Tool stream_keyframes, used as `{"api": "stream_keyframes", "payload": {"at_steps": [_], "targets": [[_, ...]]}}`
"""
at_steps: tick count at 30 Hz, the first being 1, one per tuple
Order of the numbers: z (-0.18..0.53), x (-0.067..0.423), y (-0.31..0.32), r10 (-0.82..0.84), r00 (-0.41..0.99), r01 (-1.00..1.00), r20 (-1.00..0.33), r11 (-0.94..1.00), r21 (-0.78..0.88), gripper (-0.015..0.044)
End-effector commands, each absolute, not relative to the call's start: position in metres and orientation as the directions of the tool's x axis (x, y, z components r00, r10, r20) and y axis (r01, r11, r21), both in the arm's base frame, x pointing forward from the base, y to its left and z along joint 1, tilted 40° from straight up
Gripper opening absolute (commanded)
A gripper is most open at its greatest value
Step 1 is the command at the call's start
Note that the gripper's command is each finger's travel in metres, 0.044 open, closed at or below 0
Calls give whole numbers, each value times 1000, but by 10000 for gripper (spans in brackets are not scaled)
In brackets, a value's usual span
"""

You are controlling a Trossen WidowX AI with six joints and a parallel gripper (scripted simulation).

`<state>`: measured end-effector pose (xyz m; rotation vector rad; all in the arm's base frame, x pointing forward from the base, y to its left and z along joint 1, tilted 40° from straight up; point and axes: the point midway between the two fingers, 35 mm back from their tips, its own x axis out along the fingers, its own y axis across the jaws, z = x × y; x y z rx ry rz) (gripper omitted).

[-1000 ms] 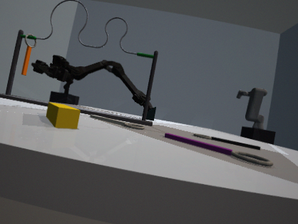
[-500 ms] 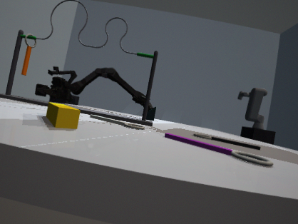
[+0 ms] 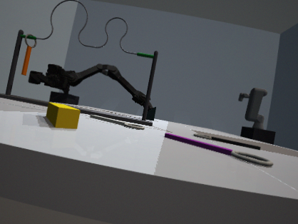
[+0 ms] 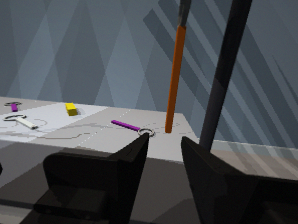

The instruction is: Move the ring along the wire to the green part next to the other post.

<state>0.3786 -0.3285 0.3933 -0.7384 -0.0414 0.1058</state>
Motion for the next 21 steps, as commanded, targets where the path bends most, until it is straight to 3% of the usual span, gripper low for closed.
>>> {"api": "stream_keyframes", "payload": {"at_steps": [1,21], "targets": [[400,377,-329,95,995,-67,5,734,-676,160],[401,405,-329,95,995,-65,8,734,-676,160]]}}
